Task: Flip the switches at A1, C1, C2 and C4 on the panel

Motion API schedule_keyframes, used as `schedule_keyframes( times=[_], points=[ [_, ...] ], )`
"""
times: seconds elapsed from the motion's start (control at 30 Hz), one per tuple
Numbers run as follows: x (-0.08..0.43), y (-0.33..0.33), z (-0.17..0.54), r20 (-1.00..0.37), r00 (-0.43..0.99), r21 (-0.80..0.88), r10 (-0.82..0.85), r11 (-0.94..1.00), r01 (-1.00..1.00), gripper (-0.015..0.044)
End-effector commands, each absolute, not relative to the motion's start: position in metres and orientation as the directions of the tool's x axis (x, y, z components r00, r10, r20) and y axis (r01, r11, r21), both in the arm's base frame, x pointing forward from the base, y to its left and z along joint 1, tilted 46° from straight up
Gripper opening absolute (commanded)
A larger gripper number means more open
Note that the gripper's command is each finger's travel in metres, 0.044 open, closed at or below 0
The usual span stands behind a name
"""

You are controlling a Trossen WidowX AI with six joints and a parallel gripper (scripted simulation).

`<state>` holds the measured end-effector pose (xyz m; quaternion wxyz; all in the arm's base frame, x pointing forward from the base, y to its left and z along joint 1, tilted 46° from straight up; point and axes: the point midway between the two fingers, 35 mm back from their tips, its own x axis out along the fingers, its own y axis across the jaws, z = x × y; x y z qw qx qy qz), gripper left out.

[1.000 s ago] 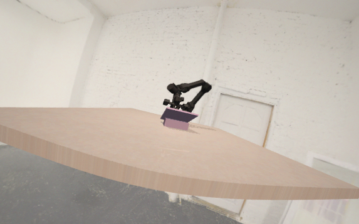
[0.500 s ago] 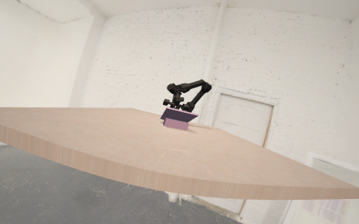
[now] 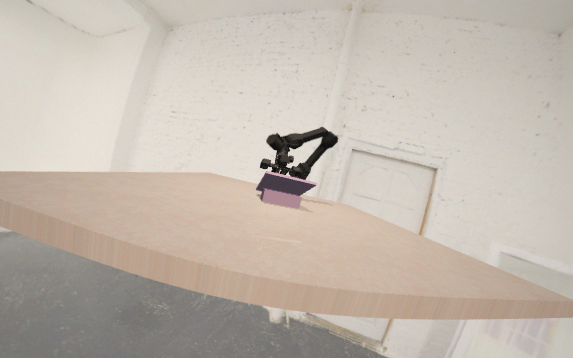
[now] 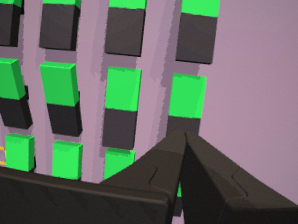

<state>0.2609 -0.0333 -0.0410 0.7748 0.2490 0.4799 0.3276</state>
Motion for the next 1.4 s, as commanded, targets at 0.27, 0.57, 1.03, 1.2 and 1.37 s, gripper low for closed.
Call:
schedule_keyframes(
  times=[0.27,0.57,1.03,1.2,1.37],
  points=[
    [0.262,-0.032,-0.042,-0.578,0.326,0.703,0.748,0.659,-0.266,0.0000],
    [0.262,-0.031,-0.043,-0.578,0.326,0.703,0.748,0.659,-0.266,0.0000],
    [0.246,-0.074,-0.011,-0.592,0.304,0.700,0.746,0.663,-0.264,0.0000],
    [0.244,-0.079,-0.003,-0.591,0.301,0.702,0.749,0.661,-0.264,0.0000],
    [0.257,-0.060,0.037,-0.590,0.300,0.704,0.750,0.659,-0.264,0.0000]
  ],
)
